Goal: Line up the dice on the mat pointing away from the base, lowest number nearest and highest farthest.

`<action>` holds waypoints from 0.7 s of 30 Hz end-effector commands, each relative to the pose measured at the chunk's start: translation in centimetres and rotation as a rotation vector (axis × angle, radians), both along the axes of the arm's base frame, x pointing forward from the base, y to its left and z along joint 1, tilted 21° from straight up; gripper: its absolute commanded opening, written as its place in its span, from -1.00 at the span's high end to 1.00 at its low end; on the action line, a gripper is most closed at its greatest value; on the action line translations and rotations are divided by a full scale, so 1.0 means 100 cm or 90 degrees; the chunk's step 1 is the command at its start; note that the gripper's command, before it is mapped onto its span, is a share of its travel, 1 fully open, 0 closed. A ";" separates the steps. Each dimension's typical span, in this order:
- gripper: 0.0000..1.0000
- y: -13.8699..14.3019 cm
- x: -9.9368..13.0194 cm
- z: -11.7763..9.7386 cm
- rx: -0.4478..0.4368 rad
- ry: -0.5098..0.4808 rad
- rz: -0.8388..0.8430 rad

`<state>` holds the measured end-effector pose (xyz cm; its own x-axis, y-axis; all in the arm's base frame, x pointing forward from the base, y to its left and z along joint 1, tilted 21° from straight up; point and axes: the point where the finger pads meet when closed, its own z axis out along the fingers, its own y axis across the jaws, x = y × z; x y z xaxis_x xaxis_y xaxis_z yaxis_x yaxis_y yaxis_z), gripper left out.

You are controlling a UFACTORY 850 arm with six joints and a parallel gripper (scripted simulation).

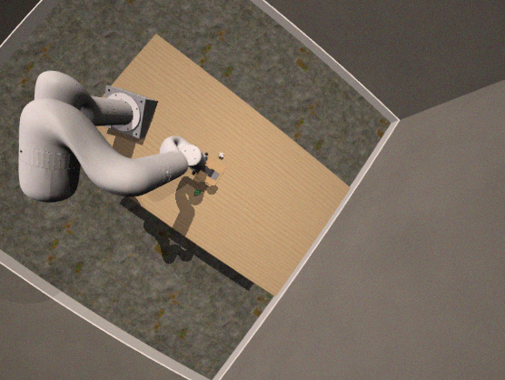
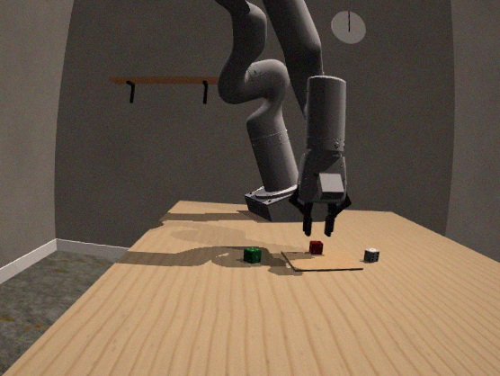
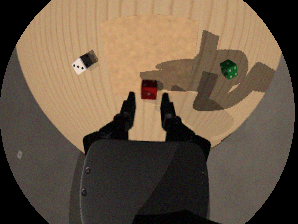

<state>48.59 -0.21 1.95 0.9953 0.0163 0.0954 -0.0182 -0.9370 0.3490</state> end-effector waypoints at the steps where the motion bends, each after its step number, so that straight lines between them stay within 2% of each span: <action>1: 0.17 0.006 -0.001 0.018 0.000 0.001 0.000; 10: 0.17 0.017 -0.004 0.045 0.000 0.001 0.000; 16: 0.17 0.019 -0.004 0.050 0.000 0.001 0.000; 17: -1.00 0.019 -0.004 0.050 0.000 0.001 0.000; 21: -1.00 0.019 -0.004 0.050 0.000 0.001 0.000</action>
